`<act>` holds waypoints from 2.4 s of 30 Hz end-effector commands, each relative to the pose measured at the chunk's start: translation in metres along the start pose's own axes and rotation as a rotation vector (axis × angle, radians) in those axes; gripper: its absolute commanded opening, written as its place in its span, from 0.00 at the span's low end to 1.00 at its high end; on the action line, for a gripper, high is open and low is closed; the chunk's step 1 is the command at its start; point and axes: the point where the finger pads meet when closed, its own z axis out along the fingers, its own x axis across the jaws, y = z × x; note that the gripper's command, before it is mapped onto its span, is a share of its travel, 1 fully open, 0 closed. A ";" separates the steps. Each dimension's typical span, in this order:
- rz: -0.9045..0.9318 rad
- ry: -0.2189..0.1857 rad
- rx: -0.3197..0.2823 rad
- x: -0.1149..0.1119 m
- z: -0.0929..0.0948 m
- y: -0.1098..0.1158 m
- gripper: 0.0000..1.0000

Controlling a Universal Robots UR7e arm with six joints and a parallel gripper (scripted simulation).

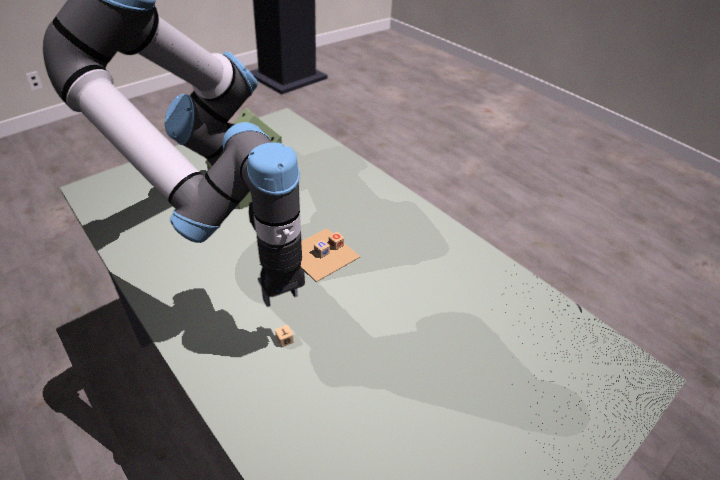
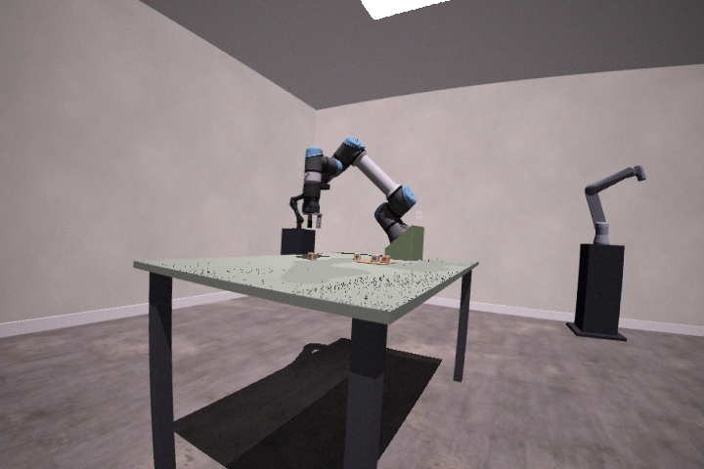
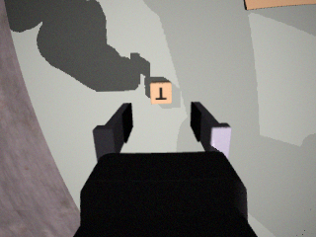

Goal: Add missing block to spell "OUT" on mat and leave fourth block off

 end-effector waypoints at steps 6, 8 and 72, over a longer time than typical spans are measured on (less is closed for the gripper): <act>0.121 0.000 -0.001 0.001 0.003 -0.001 1.00; 0.174 0.001 -0.001 0.001 0.005 -0.002 1.00; 1.561 0.002 -0.001 0.000 0.048 0.000 1.00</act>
